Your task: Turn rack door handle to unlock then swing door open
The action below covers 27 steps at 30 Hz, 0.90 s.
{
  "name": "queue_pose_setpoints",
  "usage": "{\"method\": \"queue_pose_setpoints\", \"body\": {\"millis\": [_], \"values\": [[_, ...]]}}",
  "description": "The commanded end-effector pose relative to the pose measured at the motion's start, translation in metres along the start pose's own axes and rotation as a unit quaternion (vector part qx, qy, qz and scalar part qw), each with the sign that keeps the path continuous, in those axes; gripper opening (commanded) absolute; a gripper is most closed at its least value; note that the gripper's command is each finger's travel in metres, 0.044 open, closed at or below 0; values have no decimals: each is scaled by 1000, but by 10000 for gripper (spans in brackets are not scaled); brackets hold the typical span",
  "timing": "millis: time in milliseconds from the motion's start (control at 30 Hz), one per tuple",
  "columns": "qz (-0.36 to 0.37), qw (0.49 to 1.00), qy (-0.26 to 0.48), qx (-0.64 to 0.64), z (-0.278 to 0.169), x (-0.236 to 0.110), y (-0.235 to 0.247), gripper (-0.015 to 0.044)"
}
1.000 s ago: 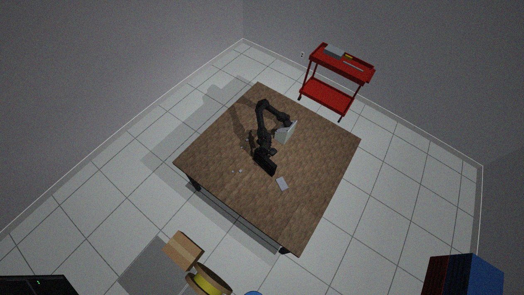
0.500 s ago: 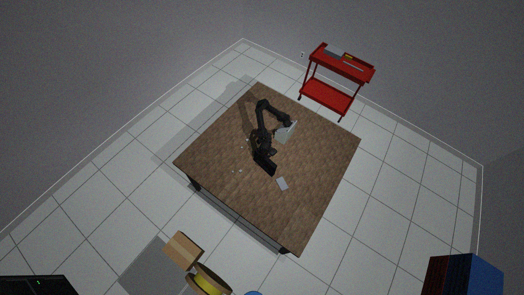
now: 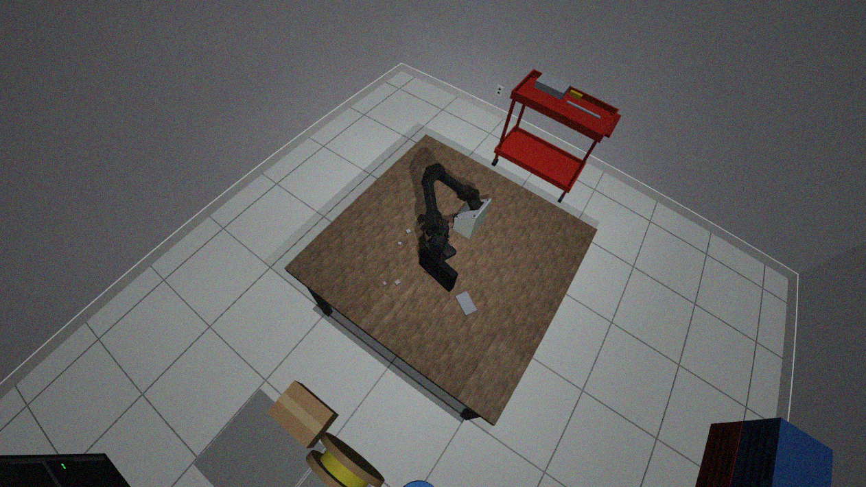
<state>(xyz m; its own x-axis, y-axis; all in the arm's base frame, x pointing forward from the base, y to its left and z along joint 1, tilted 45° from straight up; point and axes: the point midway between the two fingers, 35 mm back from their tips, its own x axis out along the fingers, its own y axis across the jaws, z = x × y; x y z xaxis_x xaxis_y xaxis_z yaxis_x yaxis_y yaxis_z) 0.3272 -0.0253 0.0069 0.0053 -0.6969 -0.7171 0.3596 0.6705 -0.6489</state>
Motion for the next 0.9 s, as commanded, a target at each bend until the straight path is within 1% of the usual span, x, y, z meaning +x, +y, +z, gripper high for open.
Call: {"method": "queue_pose_setpoints", "body": {"millis": [0, 200, 433, 633, 867], "values": [[-1, 996, 1, 92, -1, 1, 0, 27], [-1, 971, 0, 237, -1, 1, 0, 27], [-1, 916, 0, 401, -1, 1, 0, 27], [-1, 847, 0, 531, -1, 1, 0, 27], [-1, 744, 0, 669, -1, 1, 0, 27]]}}
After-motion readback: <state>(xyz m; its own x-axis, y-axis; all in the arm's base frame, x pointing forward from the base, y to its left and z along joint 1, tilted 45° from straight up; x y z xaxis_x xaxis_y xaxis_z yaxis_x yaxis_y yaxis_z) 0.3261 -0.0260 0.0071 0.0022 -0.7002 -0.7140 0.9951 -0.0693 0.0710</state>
